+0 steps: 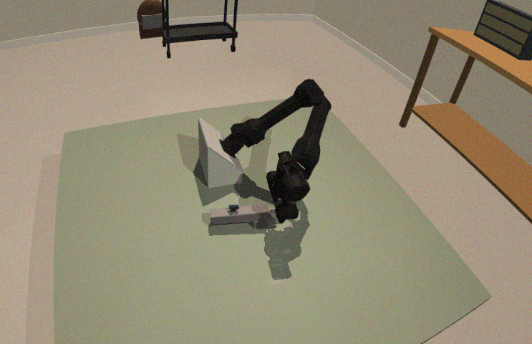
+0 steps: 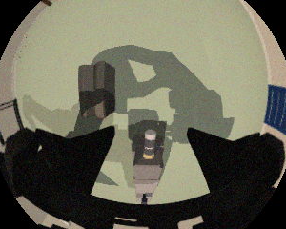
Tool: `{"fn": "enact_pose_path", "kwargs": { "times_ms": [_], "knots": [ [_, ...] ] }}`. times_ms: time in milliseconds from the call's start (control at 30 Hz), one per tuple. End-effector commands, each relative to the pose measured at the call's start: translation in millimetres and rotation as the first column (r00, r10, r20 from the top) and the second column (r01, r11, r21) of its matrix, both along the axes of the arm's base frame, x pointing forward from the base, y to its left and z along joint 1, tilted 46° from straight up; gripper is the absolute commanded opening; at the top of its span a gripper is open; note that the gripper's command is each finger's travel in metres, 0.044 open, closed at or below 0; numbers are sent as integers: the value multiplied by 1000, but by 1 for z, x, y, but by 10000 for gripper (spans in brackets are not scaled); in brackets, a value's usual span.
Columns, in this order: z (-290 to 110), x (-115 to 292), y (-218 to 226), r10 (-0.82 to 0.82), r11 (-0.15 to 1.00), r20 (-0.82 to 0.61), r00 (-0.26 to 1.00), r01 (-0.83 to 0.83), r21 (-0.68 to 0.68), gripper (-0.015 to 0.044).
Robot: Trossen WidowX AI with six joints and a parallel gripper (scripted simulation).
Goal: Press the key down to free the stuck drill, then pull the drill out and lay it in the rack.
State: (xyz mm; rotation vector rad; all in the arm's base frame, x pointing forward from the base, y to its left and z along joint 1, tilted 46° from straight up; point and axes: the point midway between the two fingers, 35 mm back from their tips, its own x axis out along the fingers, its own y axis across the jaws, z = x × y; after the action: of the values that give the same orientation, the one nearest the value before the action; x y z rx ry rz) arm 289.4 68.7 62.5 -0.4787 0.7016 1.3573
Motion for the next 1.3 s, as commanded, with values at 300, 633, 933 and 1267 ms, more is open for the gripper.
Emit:
{"fn": "enact_pose_path", "kwargs": {
  "times_ms": [300,633,933,1267],
  "knots": [
    [-20,-1,12,-3,1000,-10,1000,3,7,440],
    [-23,-1,14,1,1000,-3,1000,-1,3,387],
    [-23,-1,14,1,1000,-3,1000,-1,3,151],
    [-23,-1,14,1,1000,-3,1000,-1,3,0]
  ]
}}
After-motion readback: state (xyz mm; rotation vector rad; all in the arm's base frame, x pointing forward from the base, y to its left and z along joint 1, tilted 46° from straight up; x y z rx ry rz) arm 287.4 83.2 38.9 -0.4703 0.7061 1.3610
